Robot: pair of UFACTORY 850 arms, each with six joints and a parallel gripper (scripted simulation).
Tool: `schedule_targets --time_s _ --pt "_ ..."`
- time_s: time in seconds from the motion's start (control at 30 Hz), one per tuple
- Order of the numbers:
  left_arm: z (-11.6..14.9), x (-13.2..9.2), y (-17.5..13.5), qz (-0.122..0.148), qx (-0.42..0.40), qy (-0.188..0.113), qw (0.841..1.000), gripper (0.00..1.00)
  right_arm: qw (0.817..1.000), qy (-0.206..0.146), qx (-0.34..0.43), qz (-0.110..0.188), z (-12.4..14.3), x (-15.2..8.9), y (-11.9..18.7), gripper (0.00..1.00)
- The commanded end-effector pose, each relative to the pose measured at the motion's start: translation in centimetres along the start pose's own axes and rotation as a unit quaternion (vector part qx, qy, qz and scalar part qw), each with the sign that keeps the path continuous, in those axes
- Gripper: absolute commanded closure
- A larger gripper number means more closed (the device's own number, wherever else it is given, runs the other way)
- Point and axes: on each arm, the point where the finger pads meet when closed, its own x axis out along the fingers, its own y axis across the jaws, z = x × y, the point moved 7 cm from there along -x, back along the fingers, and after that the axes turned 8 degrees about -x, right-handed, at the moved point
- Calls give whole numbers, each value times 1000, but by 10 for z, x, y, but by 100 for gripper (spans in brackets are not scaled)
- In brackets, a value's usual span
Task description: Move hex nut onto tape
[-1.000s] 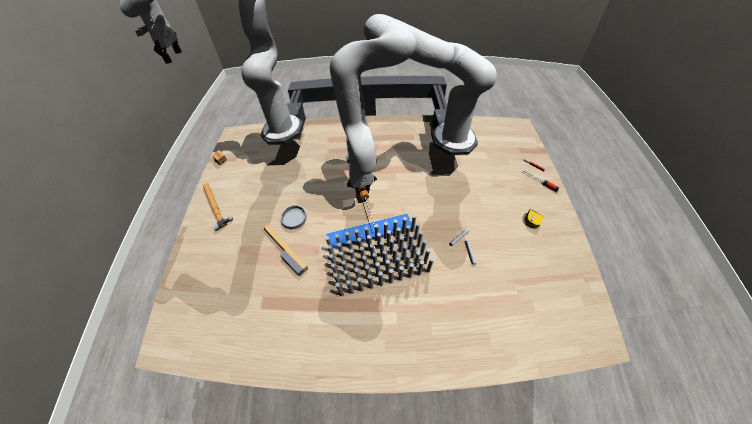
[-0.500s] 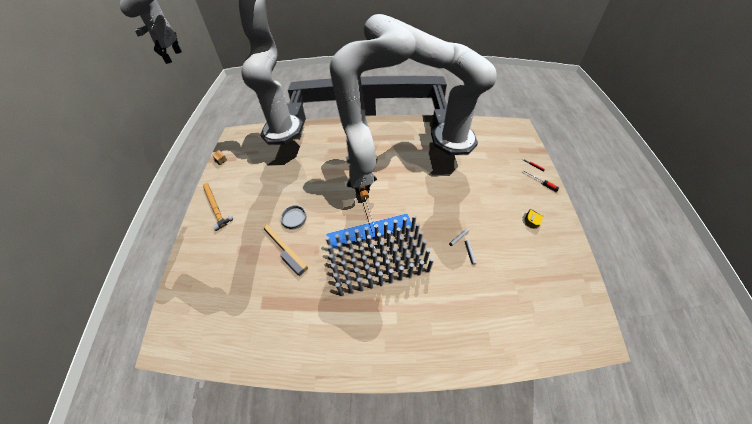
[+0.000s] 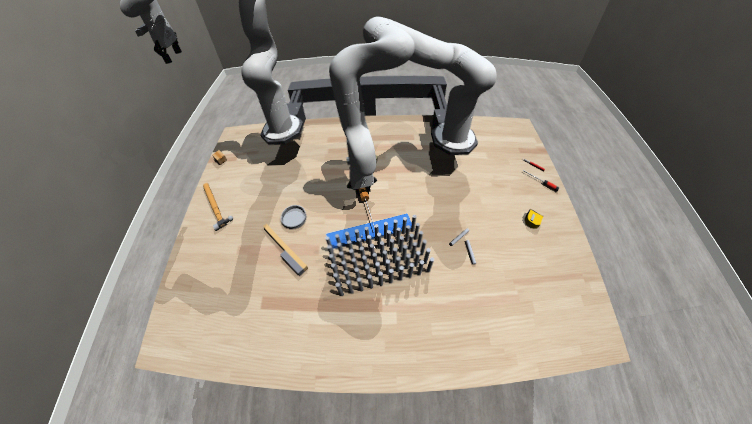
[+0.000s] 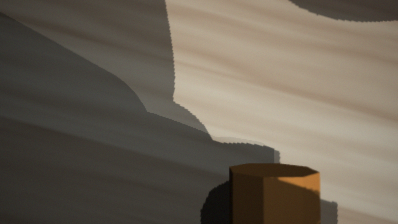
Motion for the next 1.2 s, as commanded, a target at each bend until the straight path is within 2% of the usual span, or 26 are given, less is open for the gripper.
schedule_targets --time_s 0.0,0.73,0.77,1.17 --pt "0 3 -1 -1 0 0 1000 100 1000 1 0 0 0 -1 0 0" --pt "0 6 -1 -1 0 0 1000 100 1000 1 0 0 0 -1 0 0" --pt "0 6 -1 -1 0 0 1000 35 1000 1 0 0 0 -1 0 0" --pt "0 6 -1 -1 0 0 1000 35 1000 1 0 0 0 -1 0 0"
